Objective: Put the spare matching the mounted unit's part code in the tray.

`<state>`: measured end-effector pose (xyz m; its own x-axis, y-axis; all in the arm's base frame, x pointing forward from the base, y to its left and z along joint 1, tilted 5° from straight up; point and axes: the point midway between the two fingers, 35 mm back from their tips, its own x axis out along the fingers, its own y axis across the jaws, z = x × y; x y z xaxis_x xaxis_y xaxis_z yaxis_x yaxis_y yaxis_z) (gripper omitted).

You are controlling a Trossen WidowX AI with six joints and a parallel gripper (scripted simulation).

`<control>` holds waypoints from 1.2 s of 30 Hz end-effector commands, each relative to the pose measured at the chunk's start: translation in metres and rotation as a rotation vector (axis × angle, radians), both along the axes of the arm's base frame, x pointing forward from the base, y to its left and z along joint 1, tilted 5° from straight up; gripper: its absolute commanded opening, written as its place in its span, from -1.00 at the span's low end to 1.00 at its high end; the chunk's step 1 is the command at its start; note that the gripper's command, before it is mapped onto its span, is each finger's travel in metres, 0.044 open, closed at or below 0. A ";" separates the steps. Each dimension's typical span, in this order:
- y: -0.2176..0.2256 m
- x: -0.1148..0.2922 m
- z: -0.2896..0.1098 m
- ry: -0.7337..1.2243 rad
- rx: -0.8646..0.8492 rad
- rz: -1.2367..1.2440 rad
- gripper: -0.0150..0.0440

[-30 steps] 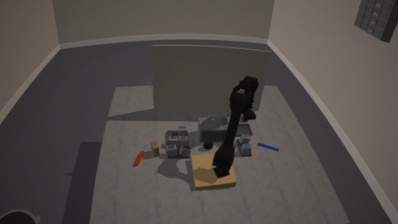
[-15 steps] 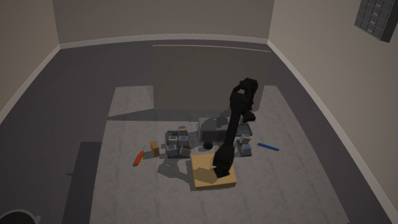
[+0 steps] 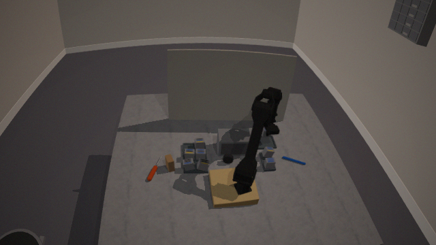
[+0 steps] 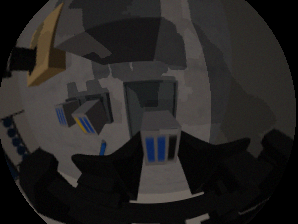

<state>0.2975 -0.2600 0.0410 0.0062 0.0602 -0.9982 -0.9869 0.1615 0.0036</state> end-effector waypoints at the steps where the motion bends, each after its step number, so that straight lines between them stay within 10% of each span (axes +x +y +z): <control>1: 0.000 0.000 -0.003 0.001 -0.003 -0.006 -0.49; 36: 0.005 -0.003 -0.028 0.001 -0.003 -0.006 -0.49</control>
